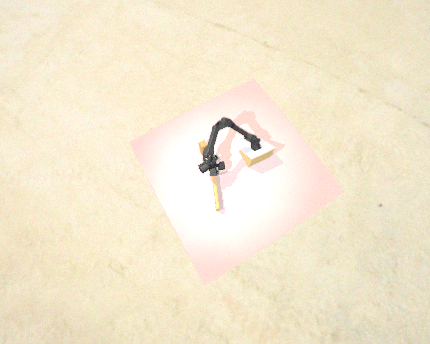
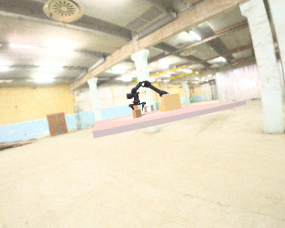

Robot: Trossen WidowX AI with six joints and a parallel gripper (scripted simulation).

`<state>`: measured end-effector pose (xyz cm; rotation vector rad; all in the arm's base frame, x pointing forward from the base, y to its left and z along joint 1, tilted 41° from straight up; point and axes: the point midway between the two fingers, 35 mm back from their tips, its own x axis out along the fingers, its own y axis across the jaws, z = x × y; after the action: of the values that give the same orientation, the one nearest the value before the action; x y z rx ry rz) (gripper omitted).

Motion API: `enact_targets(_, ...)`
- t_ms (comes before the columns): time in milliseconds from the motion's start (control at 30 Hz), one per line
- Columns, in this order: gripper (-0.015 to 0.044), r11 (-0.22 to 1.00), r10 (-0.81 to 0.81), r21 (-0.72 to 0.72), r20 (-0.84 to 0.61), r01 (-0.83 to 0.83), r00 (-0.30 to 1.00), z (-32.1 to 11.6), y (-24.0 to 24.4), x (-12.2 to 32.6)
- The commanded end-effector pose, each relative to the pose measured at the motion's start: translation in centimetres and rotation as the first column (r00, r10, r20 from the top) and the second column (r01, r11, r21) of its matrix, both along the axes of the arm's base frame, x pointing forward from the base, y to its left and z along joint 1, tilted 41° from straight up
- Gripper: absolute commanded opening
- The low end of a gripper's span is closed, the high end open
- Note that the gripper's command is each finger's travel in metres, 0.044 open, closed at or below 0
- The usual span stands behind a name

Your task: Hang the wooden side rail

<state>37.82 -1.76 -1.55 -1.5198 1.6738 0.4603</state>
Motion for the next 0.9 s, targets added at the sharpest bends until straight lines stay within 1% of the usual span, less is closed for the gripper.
enact_targets(0, 0.044, 1.0, 0.002, -0.007, -0.01, -0.002, 1.0, -0.71, -0.6, -0.22)
enact_targets(333, 0.044, 1.0, 0.002, -0.009, -0.01, -0.002, 1.0, -1.44, -1.29, -0.26)
enact_targets(767, 0.0099, 1.0, 0.002, -0.009, -0.01, -0.002, 1.0, -1.44, -1.29, -0.26)
enact_targets(867, 0.0079, 1.0, 0.002, -0.009, -0.01, -0.002, 1.0, -1.44, -1.29, -0.26)
